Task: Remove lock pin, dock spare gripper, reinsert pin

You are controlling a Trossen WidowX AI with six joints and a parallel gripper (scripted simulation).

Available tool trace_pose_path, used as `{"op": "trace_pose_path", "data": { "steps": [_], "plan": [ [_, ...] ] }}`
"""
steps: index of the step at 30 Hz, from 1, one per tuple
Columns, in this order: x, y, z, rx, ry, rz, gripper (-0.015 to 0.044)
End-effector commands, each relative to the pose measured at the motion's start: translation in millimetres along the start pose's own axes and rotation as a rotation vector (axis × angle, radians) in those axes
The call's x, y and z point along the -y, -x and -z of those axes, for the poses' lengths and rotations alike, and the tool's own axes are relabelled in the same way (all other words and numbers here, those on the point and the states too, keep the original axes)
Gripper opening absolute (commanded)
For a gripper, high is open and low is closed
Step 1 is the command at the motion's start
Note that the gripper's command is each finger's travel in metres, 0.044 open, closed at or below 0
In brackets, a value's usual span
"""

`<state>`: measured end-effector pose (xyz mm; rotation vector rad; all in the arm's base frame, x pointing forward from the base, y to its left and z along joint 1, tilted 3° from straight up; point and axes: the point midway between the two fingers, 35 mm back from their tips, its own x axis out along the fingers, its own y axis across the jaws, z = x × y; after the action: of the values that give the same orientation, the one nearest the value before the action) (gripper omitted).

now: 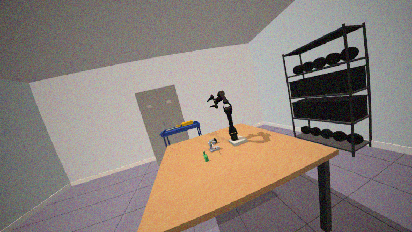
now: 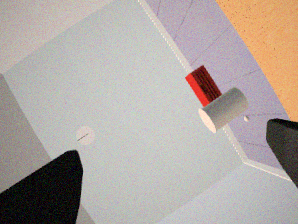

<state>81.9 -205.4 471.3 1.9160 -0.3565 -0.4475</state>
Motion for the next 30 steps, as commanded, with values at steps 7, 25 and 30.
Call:
{"op": "trace_pose_path", "data": {
  "steps": [7,25,30],
  "plan": [
    [35,-44,4,-0.131,0.265,0.187,0.03],
    [189,-141,90,-0.908,1.372,0.567,0.03],
    [236,-144,122,-1.216,1.717,0.564,0.03]
  ]
}}
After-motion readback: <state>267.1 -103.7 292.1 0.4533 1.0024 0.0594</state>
